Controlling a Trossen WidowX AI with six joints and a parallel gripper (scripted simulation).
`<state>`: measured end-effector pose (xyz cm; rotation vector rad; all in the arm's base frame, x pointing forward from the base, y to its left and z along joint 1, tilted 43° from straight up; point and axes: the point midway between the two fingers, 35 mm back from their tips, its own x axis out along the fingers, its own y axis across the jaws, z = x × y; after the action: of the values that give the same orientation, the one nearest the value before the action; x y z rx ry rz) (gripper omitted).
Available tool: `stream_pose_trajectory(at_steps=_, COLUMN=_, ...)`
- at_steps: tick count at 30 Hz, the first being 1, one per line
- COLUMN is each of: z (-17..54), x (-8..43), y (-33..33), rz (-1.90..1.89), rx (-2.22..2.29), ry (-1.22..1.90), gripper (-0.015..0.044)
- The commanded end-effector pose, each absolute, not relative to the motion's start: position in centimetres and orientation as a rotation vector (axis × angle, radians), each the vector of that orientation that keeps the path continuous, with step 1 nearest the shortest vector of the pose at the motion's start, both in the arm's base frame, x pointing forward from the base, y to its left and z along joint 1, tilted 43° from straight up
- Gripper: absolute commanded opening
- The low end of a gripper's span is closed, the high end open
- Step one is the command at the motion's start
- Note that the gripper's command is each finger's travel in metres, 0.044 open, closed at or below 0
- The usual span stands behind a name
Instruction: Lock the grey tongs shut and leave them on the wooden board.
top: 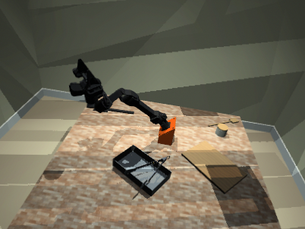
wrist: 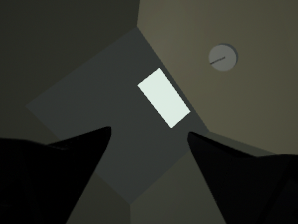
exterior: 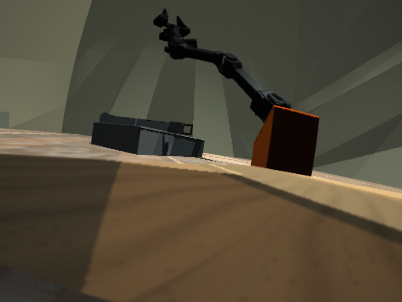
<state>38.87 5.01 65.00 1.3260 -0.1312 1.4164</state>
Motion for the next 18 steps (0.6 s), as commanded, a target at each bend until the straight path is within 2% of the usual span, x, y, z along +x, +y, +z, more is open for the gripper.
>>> stream_pose_trajectory(at_steps=1, z=65.0, x=38.9, y=5.0, rz=1.416, rx=1.326, ry=-0.131, gripper=0.0426)
stream_pose_trajectory(at_steps=5, z=64.3, x=40.5, y=4.8, rz=1.357, rx=1.371, ry=-0.138, gripper=0.044)
stream_pose_trajectory(at_steps=9, z=62.4, x=44.4, y=4.3, rz=1.21, rx=1.503, ry=-0.133, gripper=0.044)
stream_pose_trajectory(at_steps=18, z=52.2, x=54.3, y=3.6, rz=0.663, rx=1.731, ry=-0.052, gripper=0.044)
